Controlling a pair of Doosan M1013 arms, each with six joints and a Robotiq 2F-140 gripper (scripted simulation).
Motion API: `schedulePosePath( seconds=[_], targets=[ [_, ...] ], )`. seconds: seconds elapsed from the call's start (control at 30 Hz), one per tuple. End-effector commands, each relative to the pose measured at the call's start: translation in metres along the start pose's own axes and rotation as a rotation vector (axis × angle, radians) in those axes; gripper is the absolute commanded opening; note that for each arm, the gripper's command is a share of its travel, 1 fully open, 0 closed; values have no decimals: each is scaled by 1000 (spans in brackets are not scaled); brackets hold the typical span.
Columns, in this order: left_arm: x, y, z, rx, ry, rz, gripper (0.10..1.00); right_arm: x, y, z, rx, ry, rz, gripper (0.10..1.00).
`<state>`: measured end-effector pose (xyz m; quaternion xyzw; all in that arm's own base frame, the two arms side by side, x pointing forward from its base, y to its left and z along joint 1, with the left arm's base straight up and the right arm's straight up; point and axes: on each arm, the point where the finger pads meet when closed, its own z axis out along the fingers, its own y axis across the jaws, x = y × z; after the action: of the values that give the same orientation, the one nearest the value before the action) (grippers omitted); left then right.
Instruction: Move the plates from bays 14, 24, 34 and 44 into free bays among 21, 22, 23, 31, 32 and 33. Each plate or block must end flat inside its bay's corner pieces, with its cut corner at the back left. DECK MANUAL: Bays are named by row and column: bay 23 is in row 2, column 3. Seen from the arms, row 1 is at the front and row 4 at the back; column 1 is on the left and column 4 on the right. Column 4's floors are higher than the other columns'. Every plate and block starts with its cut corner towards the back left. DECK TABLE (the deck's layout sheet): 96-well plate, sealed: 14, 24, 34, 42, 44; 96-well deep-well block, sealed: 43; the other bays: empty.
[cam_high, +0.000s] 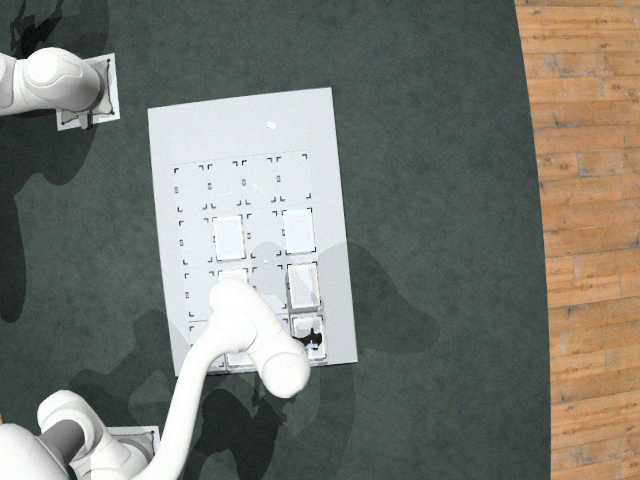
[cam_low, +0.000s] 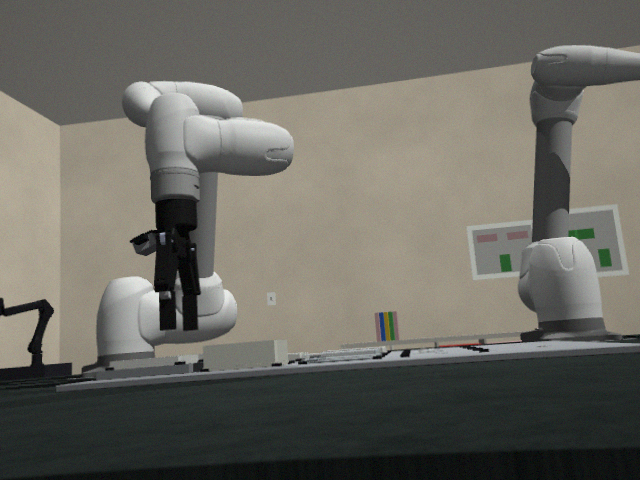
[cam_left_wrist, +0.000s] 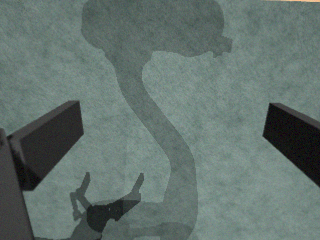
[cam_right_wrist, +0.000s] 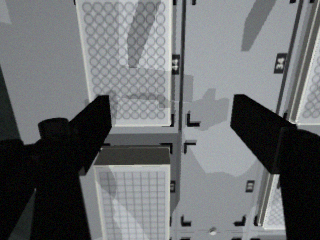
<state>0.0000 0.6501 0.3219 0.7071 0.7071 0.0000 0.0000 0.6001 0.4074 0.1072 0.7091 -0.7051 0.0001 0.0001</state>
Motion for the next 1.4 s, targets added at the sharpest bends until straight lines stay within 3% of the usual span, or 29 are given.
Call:
schedulePosePath(
  seconds=[0.0,0.4,1.37],
  targets=[
    [0,0,-1,0,2,0,1000,7,-10,-1,1,-1,0,698],
    [0,0,-1,0,2,0,1000,30,-40,-1,1,-1,0,698],
    [0,0,-1,0,2,0,1000,30,-40,27,1,-1,0,698]
  ],
)
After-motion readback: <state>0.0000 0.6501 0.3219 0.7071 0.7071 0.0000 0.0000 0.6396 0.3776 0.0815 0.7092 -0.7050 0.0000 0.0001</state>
